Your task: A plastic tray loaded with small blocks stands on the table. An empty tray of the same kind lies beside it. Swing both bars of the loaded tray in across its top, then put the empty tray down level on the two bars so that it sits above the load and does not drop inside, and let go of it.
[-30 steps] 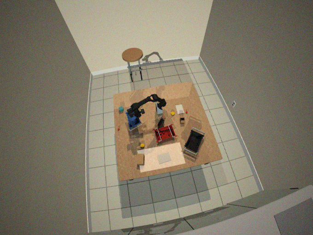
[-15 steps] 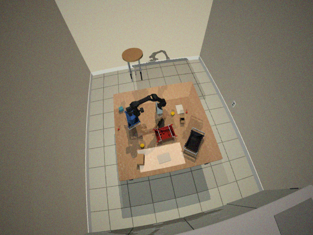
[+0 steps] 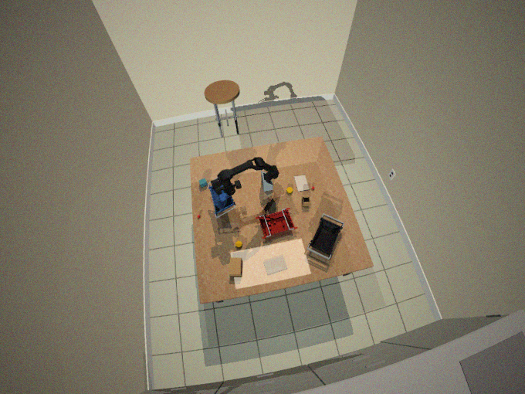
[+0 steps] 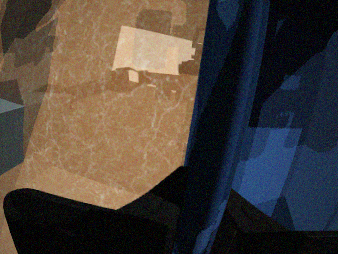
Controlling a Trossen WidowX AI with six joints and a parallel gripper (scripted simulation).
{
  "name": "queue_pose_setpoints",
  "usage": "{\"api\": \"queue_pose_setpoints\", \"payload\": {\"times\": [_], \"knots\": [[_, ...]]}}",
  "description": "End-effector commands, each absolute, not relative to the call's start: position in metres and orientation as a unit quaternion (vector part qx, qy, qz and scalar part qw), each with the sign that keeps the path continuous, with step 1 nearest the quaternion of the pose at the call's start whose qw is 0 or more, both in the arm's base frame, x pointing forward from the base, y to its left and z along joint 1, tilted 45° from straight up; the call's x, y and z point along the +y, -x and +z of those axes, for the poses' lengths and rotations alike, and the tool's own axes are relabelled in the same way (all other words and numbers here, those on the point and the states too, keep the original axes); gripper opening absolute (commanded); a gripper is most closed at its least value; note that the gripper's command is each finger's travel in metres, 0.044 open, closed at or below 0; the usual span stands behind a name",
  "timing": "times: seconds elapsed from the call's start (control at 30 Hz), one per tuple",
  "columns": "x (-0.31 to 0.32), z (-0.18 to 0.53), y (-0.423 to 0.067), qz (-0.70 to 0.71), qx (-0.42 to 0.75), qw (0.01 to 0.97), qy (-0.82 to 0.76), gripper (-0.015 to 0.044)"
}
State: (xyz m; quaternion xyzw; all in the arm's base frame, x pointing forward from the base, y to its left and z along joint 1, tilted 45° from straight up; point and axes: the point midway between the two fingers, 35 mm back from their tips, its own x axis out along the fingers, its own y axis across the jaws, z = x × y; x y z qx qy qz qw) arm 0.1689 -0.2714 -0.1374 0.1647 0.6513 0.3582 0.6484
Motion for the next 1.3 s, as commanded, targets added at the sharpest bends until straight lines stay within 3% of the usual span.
{"api": "queue_pose_setpoints", "payload": {"times": [0.0, 1.27], "knots": [[-0.275, -0.137, -0.169, 0.357, 0.652, 0.65, -0.158, 0.0], [-0.207, -0.056, -0.273, 0.515, 0.53, 0.672, 0.05, 0.0]]}}
